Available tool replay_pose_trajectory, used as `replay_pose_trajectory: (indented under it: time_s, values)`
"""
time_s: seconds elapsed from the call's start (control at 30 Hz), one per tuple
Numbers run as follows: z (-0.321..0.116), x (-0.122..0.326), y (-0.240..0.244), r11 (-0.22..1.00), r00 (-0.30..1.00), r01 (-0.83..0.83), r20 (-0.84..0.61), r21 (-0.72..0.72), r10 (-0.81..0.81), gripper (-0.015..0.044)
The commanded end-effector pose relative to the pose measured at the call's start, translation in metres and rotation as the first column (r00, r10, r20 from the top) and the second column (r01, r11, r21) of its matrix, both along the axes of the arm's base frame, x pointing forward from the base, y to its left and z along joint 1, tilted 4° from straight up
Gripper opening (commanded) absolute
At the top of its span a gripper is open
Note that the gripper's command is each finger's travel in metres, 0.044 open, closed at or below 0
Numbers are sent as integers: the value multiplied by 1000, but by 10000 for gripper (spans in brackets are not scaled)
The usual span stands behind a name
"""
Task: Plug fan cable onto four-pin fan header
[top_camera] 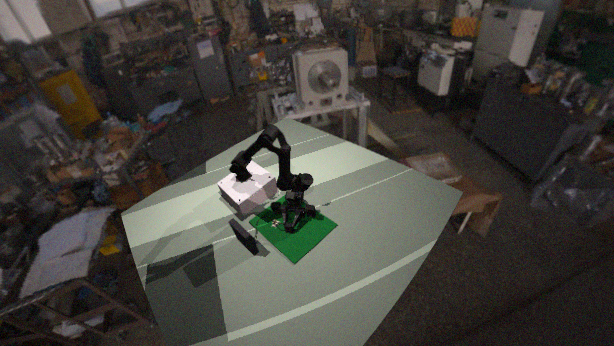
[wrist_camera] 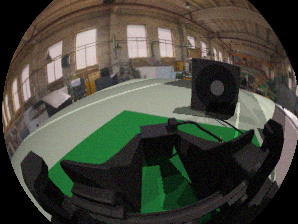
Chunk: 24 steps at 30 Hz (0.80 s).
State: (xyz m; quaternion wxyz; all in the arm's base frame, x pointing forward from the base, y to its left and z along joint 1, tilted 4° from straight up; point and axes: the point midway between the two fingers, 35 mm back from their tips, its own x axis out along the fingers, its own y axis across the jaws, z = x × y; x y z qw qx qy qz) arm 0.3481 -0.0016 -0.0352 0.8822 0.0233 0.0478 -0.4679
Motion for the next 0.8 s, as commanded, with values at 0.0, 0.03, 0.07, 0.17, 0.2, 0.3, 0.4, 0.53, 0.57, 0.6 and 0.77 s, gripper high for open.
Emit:
replay_pose_trajectory:
  time_s: [0.0,0.03,0.07,0.17,0.2,0.3,0.4,0.53,0.57,0.6,0.77]
  values:
    - [0,0,0,1000,1000,0,0,0,0,0]
    - [0,0,0,1000,1000,0,0,0,0,0]
    - [0,0,0,1000,1000,0,0,0,0,0]
    - [0,0,0,1000,1000,0,0,0,0,0]
    - [0,0,0,1000,1000,0,0,0,0,0]
    - [0,0,0,1000,1000,0,0,0,0,0]
    - [0,0,0,1000,1000,0,0,0,0,0]
    - [0,0,0,1000,1000,0,0,0,0,0]
    - [0,0,0,1000,1000,0,0,0,0,0]
    - [0,0,0,1000,1000,0,0,0,0,0]
    - [0,0,0,1000,1000,0,0,0,0,131]
